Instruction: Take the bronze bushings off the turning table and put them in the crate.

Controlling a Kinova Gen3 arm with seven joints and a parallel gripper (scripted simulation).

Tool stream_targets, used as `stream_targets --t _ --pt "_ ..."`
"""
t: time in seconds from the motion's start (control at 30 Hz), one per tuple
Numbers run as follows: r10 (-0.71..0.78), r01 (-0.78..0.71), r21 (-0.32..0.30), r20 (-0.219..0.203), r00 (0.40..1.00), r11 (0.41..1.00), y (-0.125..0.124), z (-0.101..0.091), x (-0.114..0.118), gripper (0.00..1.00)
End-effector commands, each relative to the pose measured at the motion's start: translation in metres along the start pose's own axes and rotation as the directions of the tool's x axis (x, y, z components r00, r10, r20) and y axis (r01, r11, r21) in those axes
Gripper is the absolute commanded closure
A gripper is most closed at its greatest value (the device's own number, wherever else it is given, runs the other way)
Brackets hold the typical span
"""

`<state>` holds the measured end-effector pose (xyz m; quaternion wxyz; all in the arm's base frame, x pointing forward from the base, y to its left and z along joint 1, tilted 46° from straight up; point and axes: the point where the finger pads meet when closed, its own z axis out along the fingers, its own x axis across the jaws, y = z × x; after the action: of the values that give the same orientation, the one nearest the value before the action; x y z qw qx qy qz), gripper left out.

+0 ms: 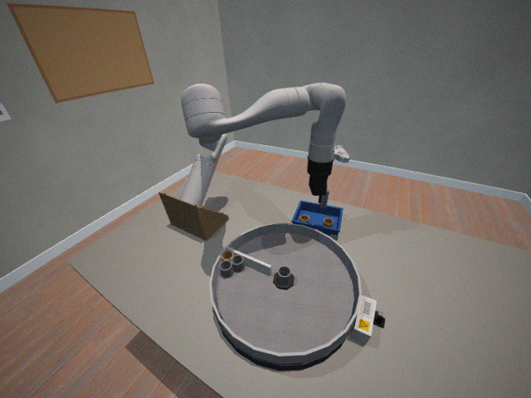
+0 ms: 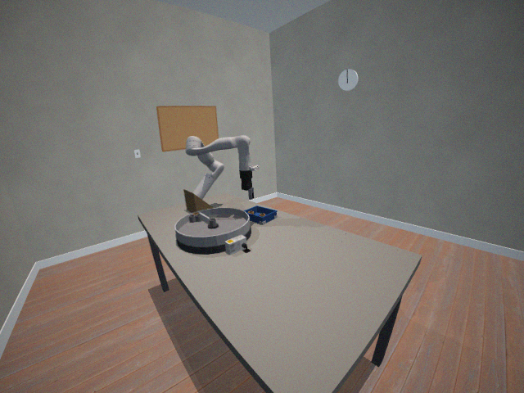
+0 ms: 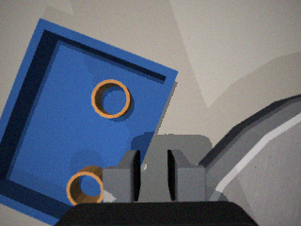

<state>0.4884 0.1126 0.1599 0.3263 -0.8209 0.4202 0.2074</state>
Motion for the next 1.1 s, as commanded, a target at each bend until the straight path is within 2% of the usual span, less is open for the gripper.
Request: stream_targets --t 0.0,0.03,0.2,0.6,0.77,1.07 --pt "0.002 -0.002 0.003 0.000 1.000 1.000 0.000 -0.001 0.001 0.55" --pt "0.002 -0.002 0.003 0.000 1.000 1.000 0.000 -0.001 0.001 0.55" --pt "0.001 -0.001 0.002 -0.001 1.000 1.000 0.049 0.002 0.031 0.55" --pt "0.001 -0.001 0.002 -0.001 1.000 1.000 0.049 0.002 0.031 0.55" --pt "0.000 0.000 0.001 -0.001 1.000 1.000 0.097 0.005 0.060 0.55" --pt "0.000 0.000 0.001 -0.001 1.000 1.000 0.097 0.005 0.060 0.55"
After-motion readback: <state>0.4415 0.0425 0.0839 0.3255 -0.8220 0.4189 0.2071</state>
